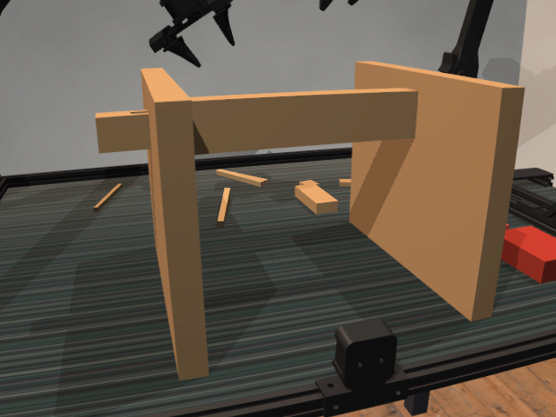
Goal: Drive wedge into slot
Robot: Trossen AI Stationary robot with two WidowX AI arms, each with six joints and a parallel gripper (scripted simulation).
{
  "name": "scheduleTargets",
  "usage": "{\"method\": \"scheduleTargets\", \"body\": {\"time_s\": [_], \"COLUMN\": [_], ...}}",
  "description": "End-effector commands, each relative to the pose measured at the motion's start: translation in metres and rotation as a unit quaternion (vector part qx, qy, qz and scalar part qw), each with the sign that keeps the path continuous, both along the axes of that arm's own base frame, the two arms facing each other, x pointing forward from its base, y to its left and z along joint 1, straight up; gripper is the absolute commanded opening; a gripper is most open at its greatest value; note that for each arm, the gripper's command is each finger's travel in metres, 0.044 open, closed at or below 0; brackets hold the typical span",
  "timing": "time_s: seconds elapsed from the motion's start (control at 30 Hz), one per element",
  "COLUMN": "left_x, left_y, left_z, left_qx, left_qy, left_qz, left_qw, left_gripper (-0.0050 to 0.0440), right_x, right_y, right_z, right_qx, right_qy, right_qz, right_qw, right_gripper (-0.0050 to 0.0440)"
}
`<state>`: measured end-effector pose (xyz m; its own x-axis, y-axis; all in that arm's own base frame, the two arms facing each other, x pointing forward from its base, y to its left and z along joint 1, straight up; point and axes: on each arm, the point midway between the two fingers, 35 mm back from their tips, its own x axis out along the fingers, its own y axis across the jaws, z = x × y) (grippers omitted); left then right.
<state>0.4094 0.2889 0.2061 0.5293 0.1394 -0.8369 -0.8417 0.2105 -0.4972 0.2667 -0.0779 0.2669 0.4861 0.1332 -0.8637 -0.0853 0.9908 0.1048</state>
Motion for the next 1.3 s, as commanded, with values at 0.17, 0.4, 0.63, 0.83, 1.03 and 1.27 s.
{"method": "scheduleTargets", "body": {"time_s": [0.17,0.4,0.63,0.83,1.03,1.27], "left_x": [0.000,0.000,0.008,0.028,0.040,0.050], "left_y": [0.000,0.000,-0.004,-0.017,-0.031,-0.047], "left_z": [0.000,0.000,-0.016,-0.060,-0.096,-0.133], "left_qx": [0.000,0.000,0.012,0.040,0.058,0.074], "left_qy": [0.000,0.000,0.026,0.092,0.143,0.190], "left_qz": [0.000,0.000,-0.036,-0.139,-0.225,-0.315], "left_qw": [1.000,1.000,0.999,0.985,0.962,0.927], "left_gripper": [0.0400,0.0400,0.0440,0.0440,0.0440,0.0440], "right_x": [0.000,0.000,0.013,0.037,0.055,0.062], "right_y": [0.000,0.000,0.002,0.015,0.030,0.049], "right_z": [0.000,0.000,-0.002,-0.004,0.006,0.021], "right_qx": [0.000,0.000,-0.025,-0.066,-0.082,-0.076], "right_qy": [0.000,0.000,-0.040,-0.140,-0.244,-0.353], "right_qz": [0.000,0.000,-0.003,-0.015,-0.027,-0.042], "right_qw": [1.000,1.000,0.999,0.988,0.966,0.932], "right_gripper": [0.0400,0.0400,0.0440,0.0440,0.0440,0.0440]}}
